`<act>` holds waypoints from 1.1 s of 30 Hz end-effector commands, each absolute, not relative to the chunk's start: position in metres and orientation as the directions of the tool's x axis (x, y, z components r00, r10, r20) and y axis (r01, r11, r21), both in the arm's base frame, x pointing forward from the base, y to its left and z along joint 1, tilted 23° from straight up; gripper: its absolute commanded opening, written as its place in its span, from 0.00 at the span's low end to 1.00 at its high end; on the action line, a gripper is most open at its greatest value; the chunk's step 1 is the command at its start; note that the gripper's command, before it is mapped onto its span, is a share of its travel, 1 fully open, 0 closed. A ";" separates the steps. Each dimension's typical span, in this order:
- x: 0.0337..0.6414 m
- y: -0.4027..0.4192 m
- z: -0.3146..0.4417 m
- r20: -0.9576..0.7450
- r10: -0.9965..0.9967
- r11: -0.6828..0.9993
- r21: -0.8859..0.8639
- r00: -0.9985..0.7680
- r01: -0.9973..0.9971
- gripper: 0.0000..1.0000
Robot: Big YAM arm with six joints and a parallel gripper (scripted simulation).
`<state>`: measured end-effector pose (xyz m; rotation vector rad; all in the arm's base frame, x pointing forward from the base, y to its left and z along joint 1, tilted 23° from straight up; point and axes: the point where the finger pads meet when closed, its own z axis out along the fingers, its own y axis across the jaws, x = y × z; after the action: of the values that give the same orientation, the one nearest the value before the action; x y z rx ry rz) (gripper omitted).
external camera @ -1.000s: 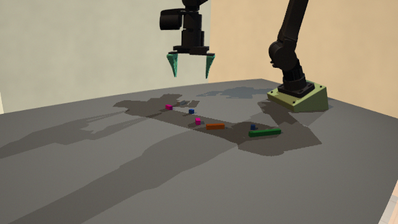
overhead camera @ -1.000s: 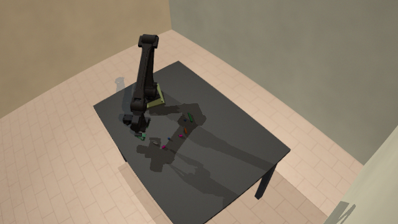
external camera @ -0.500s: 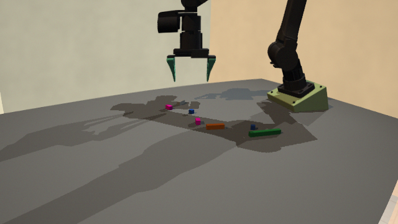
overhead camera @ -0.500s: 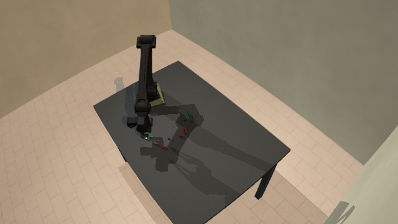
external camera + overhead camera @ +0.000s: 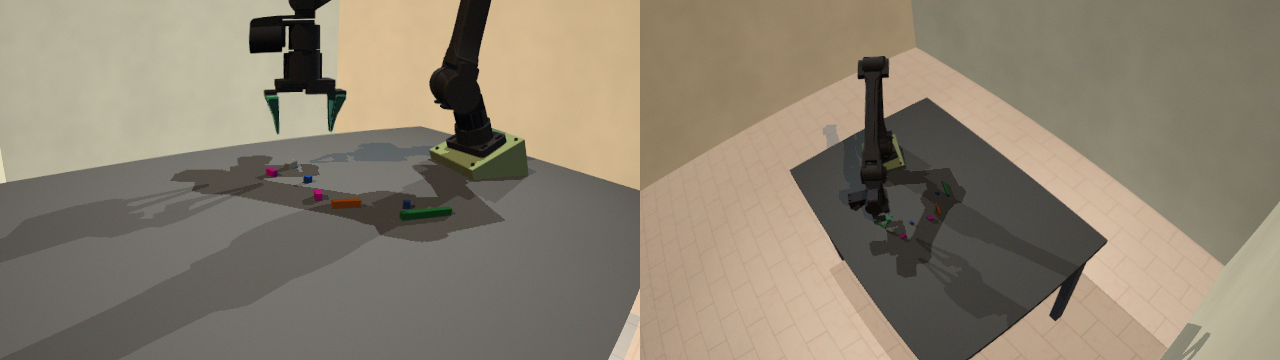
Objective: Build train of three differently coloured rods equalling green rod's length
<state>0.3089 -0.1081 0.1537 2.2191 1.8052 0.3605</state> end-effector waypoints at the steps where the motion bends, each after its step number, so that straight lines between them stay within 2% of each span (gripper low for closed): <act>1: 0.333 -0.104 0.182 -0.010 0.995 -0.088 0.399 0.101 0.913 1.00; 12: 0.330 -0.111 0.187 -0.013 0.992 -0.106 0.411 0.122 0.905 1.00; 13: 0.339 -0.093 0.183 -0.055 0.998 0.025 0.391 -0.003 0.920 1.00; 27: 0.336 -0.099 0.188 -0.057 0.998 0.007 0.405 0.017 0.914 1.00; 28: 0.345 -0.079 0.183 -0.101 0.988 0.147 0.378 -0.117 0.914 1.00; 33: 0.343 -0.086 0.188 -0.103 0.990 0.129 0.391 -0.096 0.911 1.00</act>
<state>0.3246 -0.0746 0.1541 1.9172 2.1071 0.3021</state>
